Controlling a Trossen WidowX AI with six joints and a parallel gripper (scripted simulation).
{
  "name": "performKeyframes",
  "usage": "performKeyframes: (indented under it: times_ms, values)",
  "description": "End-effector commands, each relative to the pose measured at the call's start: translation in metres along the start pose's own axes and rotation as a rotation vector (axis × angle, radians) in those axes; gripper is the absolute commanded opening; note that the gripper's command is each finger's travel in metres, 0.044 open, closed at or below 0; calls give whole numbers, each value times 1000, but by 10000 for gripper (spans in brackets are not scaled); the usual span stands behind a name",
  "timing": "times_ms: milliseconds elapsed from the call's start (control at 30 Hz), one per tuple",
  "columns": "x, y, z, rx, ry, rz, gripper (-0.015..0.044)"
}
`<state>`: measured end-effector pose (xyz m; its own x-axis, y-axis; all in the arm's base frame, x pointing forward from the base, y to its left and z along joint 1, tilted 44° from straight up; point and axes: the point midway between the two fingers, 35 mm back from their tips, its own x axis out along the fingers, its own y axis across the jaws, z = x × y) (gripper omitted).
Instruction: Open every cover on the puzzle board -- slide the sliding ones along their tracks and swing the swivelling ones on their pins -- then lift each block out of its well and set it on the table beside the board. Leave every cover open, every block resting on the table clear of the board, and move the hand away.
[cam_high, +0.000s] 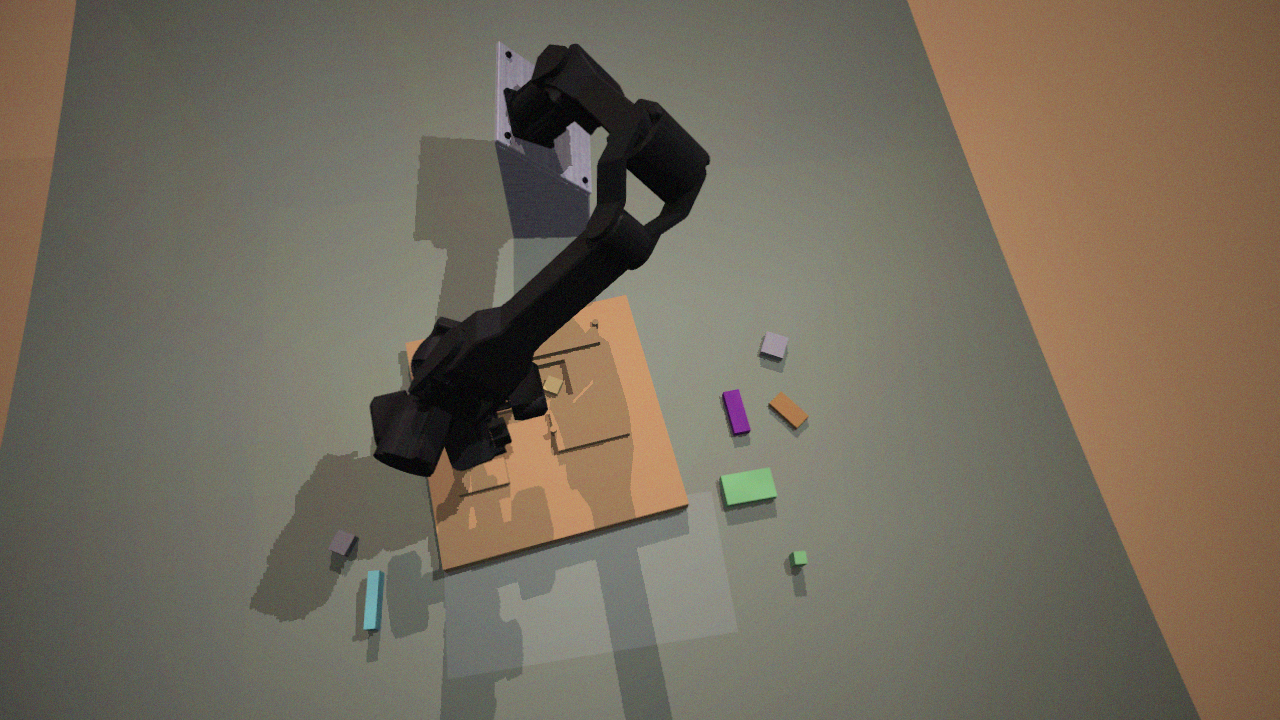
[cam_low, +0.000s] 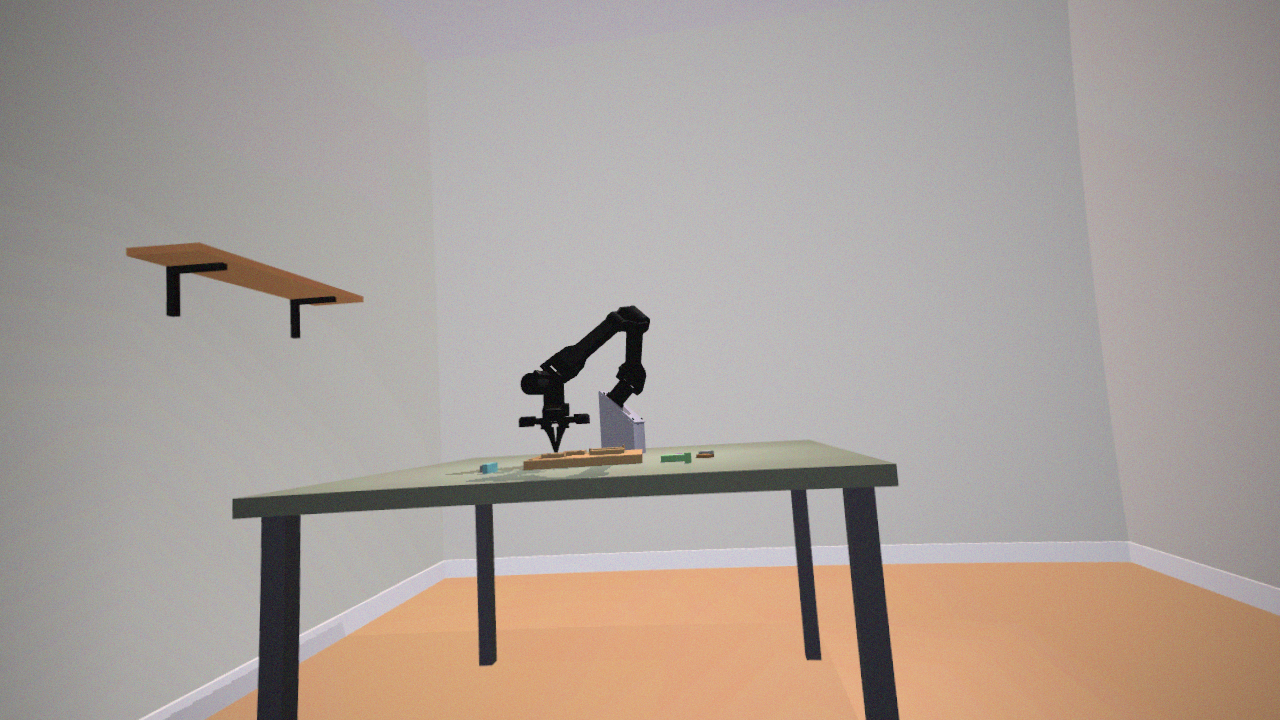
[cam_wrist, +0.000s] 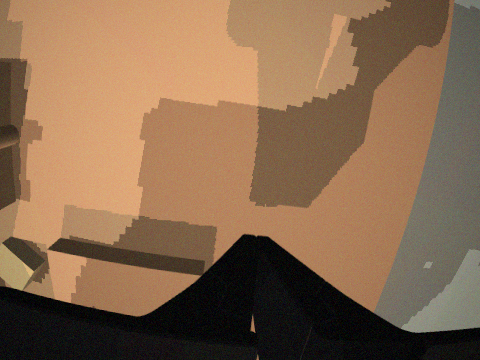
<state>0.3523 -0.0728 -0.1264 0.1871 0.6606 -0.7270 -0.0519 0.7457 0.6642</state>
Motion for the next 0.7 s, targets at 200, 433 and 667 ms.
performKeyframes:
  times_ms: [200, 433, 667]
  values:
    - [9, 2, -1, 5, 0, 7, 0]
    - [9, 1, 5, 5, 0, 7, 0]
    - [9, 0, 12, 5, -1, 7, 0]
